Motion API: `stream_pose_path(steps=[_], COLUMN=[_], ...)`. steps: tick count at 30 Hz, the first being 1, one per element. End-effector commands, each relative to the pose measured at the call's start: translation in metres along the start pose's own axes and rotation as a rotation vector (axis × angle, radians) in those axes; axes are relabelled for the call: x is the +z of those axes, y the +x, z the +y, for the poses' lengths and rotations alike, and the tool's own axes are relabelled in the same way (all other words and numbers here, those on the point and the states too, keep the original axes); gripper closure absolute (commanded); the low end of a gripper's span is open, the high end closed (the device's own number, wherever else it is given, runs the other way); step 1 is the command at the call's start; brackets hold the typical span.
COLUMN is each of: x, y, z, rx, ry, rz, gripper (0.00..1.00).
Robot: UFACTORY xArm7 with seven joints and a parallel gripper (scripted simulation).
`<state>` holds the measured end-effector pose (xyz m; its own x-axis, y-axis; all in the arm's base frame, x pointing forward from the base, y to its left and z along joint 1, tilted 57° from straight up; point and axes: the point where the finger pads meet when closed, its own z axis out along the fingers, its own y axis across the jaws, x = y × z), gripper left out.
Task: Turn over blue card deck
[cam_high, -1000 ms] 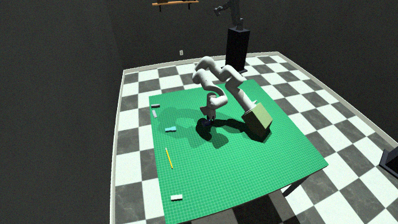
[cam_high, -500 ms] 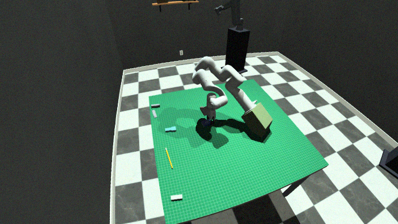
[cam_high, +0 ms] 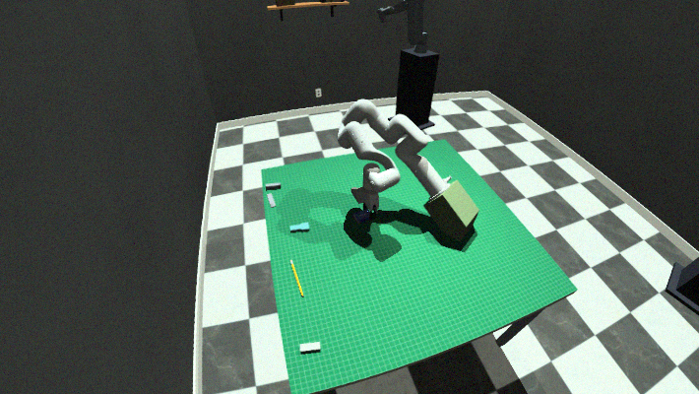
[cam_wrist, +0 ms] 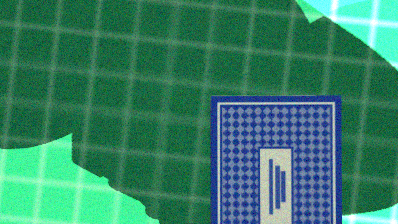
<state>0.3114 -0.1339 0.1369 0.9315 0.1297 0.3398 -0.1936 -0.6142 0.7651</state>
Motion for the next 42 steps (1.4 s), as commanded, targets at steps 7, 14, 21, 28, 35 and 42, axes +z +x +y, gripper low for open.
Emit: stream_pose_path(steps=[7, 14, 21, 28, 35, 42], x=[-0.0005, -0.0001, 0.0008, 0.0016, 0.0025, 0.0033], y=[0.0009, 0.0009, 0.0010, 0.0010, 0.0010, 0.0010], z=[-0.0008, -0.0008, -0.0008, -0.0008, -0.0008, -0.0008], rx=[-0.001, -0.001, -0.001, -0.001, -0.001, -0.001], ry=[0.001, 0.001, 0.001, 0.001, 0.001, 0.001], rz=[0.003, 0.003, 0.003, 0.003, 0.003, 0.003], gripper=[0.20, 0.20, 0.20, 0.20, 0.20, 0.20])
